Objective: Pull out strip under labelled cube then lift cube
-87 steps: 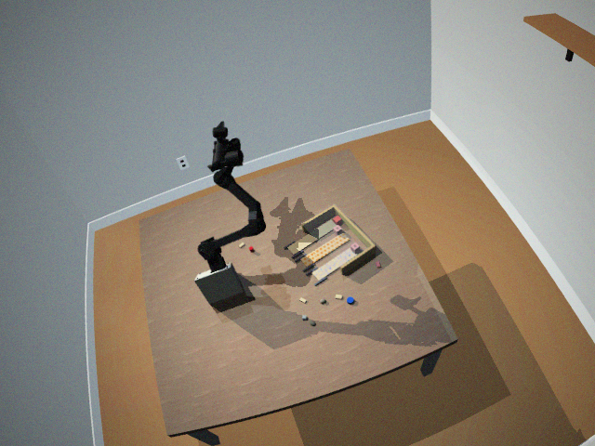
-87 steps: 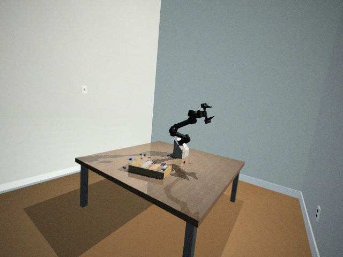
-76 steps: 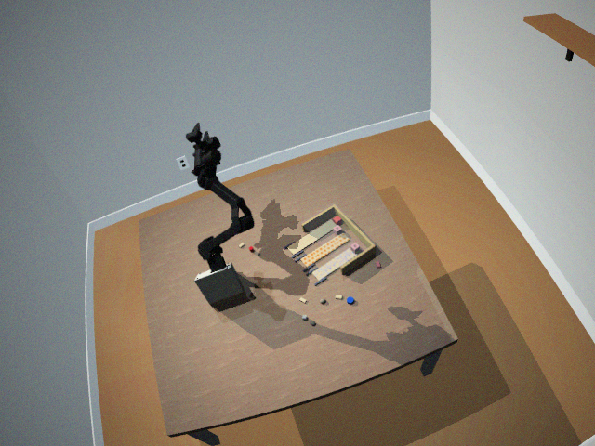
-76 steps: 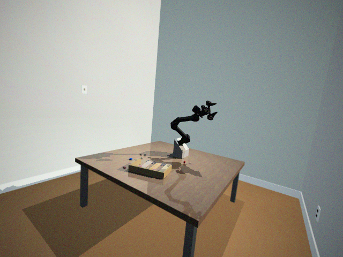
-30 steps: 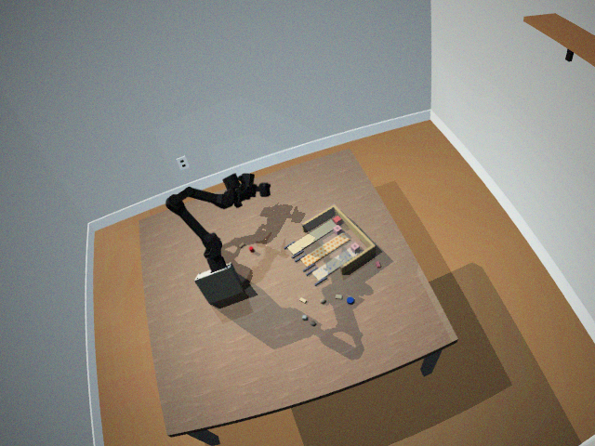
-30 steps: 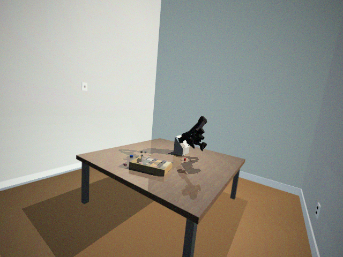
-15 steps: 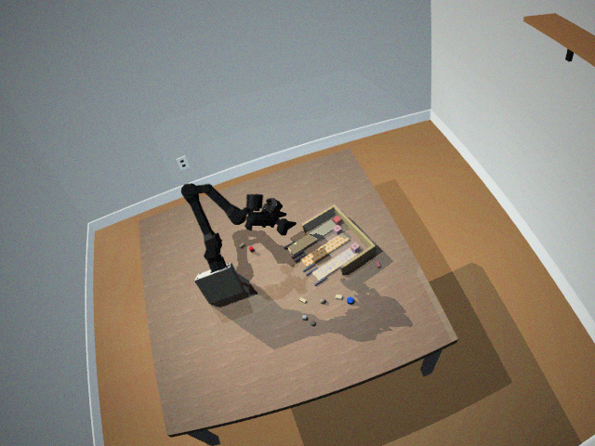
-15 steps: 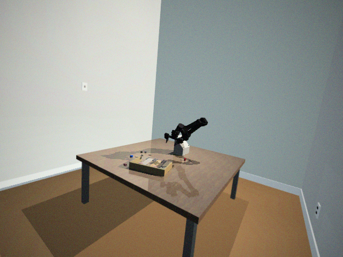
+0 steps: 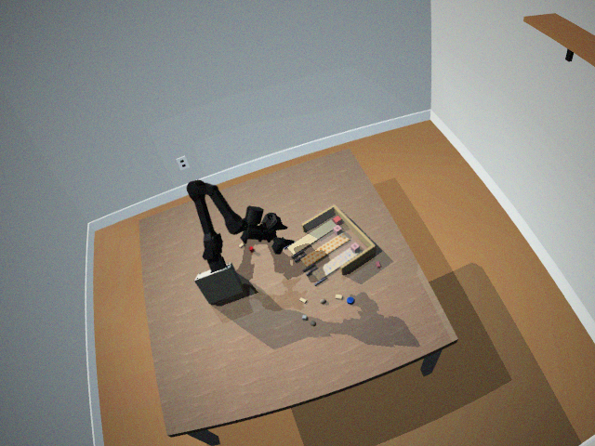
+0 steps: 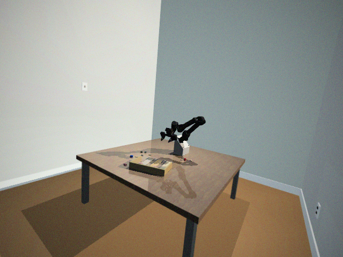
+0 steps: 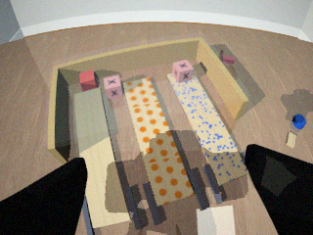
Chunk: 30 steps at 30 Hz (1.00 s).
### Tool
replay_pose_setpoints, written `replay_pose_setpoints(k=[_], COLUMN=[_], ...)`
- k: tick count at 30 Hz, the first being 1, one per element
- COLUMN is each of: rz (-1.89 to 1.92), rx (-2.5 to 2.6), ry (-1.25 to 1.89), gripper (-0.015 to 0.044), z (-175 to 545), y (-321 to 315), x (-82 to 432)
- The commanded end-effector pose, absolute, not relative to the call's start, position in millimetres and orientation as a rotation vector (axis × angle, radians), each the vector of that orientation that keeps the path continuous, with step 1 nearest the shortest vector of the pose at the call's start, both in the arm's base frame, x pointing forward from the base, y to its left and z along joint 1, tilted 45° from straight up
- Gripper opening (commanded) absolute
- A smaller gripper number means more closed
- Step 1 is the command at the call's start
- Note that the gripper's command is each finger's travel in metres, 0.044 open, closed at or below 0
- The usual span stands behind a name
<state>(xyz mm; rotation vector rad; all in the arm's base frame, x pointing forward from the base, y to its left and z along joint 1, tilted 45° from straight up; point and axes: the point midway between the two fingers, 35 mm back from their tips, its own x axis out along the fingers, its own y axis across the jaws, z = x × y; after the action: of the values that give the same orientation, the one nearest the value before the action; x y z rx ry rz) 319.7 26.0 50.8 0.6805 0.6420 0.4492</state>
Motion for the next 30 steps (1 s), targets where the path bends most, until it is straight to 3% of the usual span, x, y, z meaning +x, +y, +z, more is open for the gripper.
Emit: replay_pose_setpoints(k=[1,3,18,30], rz=[0.449,0.449,0.574,0.846], rx=[0.689,0.689,0.468,0.3], ry=[0.647,0.647,1.033,1.346], gripper=[0.04,0.04,0.0006,0.0], z=[49,49,-24,-86], y=[26,26,24,40], x=[319,319,397,414])
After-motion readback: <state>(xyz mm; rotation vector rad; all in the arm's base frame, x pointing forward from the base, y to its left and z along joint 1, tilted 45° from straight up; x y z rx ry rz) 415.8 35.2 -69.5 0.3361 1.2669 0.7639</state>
